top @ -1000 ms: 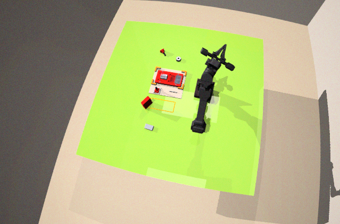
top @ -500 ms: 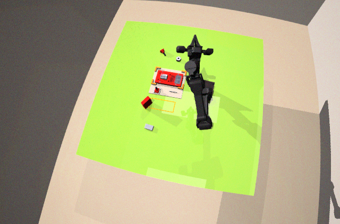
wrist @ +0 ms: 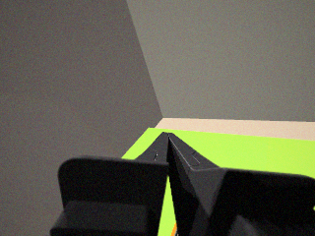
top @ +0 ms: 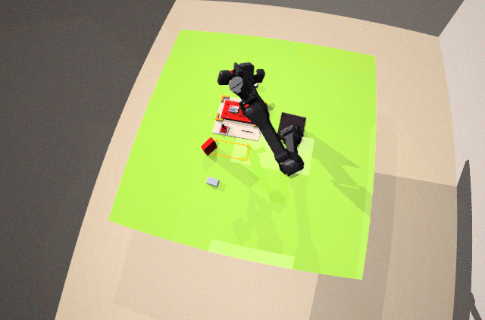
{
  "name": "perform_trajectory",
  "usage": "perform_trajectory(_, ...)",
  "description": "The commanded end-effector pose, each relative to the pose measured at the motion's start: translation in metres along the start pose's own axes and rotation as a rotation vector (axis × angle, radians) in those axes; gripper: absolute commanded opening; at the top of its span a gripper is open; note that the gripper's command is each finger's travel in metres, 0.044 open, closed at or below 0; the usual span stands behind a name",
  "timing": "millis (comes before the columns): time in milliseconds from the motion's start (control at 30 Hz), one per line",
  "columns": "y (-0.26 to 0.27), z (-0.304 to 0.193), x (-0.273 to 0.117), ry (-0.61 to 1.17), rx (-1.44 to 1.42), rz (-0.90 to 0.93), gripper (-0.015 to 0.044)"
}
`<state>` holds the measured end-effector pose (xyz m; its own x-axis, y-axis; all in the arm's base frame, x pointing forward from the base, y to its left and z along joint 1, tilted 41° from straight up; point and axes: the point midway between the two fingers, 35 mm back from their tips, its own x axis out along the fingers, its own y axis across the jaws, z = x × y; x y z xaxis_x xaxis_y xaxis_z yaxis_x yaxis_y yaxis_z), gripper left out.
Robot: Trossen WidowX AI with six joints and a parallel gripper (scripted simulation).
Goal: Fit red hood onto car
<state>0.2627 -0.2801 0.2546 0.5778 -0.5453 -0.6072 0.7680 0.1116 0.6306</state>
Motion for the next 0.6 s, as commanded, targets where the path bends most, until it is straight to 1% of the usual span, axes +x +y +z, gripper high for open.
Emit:
perform_trajectory(0,0.017,-0.034,0.009,0.142,0.059,0.005,0.0)
perform_trajectory(133,0.035,-0.075,0.012,0.306,0.132,-0.015,0.0)
perform_trajectory(267,0.051,-0.125,0.009,0.495,0.229,-0.079,0.0)
perform_trajectory(400,0.064,-0.174,-0.001,0.669,0.319,-0.181,0.0)
perform_trajectory(567,0.075,-0.233,-0.024,0.855,0.422,-0.362,0.0)
